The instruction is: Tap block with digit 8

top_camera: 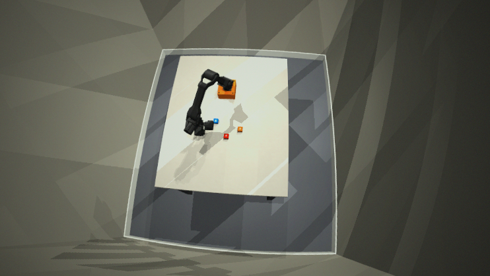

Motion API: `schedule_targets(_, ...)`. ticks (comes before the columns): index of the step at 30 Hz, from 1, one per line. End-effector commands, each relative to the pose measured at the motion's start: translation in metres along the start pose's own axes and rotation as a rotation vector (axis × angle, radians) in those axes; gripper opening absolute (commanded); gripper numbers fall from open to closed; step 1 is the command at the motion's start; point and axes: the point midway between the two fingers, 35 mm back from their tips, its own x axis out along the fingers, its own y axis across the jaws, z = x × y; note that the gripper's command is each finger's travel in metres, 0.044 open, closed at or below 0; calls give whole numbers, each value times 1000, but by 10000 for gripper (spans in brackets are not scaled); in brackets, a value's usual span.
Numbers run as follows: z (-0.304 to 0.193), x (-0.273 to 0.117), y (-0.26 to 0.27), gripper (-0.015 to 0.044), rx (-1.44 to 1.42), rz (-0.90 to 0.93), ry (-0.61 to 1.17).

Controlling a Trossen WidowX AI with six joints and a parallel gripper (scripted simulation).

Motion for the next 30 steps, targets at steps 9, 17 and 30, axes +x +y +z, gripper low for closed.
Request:
schedule_targets(9,3,2,-1,20,-2,-6,-21)
schedule_targets(17,3,9,-1,20,-2,-6,-21)
schedule_targets(30,3,30,-1,20,-2,-5,-20)
